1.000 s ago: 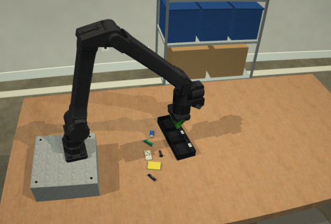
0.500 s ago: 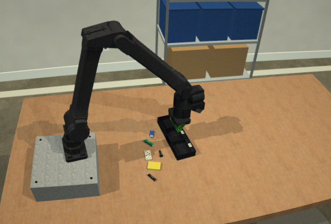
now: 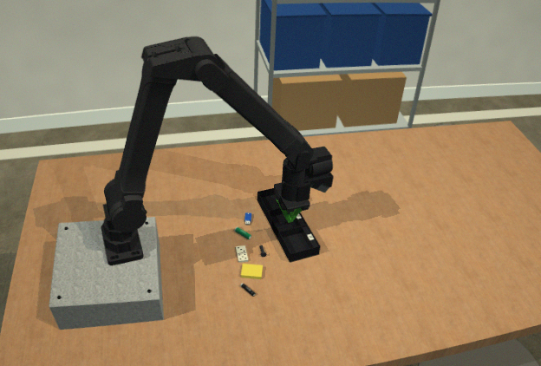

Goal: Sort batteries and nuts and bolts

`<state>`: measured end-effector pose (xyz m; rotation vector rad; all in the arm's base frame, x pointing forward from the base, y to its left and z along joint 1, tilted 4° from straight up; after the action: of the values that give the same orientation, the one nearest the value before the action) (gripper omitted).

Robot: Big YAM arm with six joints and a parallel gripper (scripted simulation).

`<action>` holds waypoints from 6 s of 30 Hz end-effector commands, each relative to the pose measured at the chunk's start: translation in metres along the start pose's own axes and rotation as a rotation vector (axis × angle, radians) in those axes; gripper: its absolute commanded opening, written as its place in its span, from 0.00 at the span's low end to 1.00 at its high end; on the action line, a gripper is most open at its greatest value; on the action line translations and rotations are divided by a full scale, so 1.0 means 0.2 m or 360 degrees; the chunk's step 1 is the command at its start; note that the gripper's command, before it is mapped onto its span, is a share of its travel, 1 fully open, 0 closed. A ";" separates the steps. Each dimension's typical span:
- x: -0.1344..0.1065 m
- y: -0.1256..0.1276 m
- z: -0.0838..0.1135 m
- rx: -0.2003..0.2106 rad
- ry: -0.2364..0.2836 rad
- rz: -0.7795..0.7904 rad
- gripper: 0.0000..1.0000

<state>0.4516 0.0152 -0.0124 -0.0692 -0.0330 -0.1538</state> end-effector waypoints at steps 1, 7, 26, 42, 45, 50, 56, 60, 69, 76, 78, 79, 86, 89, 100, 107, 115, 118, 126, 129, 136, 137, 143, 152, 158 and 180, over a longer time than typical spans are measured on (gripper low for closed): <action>0.02 -0.02 0.04 0.0007 -0.0058 -0.0002 0.08; 0.02 -0.02 0.05 0.0008 -0.0062 -0.0002 0.08; 0.01 -0.02 0.05 0.0008 -0.0064 0.0002 0.08; 0.01 -0.02 0.04 0.0007 -0.0060 0.0003 0.08; 0.01 -0.02 0.04 0.0008 -0.0062 0.0003 0.08; 0.01 -0.02 0.04 0.0007 -0.0059 0.0003 0.08; 0.01 -0.03 0.04 0.0008 -0.0062 0.0003 0.08; 0.01 -0.03 0.04 0.0007 -0.0061 0.0003 0.08; 0.00 -0.03 0.07 0.0007 -0.0057 0.0005 0.08; -0.02 -0.02 0.11 0.0003 -0.0037 0.0007 0.08; -0.02 -0.01 0.11 0.0001 -0.0027 0.0008 0.08; -0.03 -0.01 0.11 0.0000 -0.0019 0.0009 0.08; 0.00 0.00 0.18 0.0007 -0.0050 0.0007 0.08; 0.03 0.01 0.22 0.0012 -0.0073 0.0004 0.08; 0.07 0.01 0.28 0.0007 -0.0051 -0.0015 0.08; 0.07 0.02 0.28 0.0007 -0.0052 -0.0012 0.08; 0.08 0.03 0.28 0.0007 -0.0052 -0.0008 0.08; 0.08 0.03 0.28 0.0007 -0.0052 -0.0010 0.08; 0.09 0.03 0.28 0.0007 -0.0052 -0.0009 0.08; 0.07 0.12 0.28 0.0009 -0.0053 0.0000 0.08; 0.05 0.25 0.28 0.0011 -0.0053 0.0000 0.08; 0.05 0.27 0.28 0.0011 -0.0053 0.0000 0.08; 0.02 0.43 0.28 0.0014 -0.0052 0.0000 0.08; 0.04 0.42 0.28 0.0015 -0.0049 -0.0039 0.08; 0.00 0.45 0.18 0.0019 -0.0055 -0.0016 0.08; -0.05 0.40 -0.01 0.0004 -0.0023 0.0001 0.08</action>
<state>0.4528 0.0998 -0.0171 -0.0675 -0.0364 -0.1541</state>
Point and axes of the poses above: the point where the finger pads meet when closed, its own z axis back along the fingers, its own y axis across the jaws, x = y × z, the point moved 5 cm from there along z, back along the fingers, and after that the axes turned 8 degrees about -z, right-handed, at the moved point
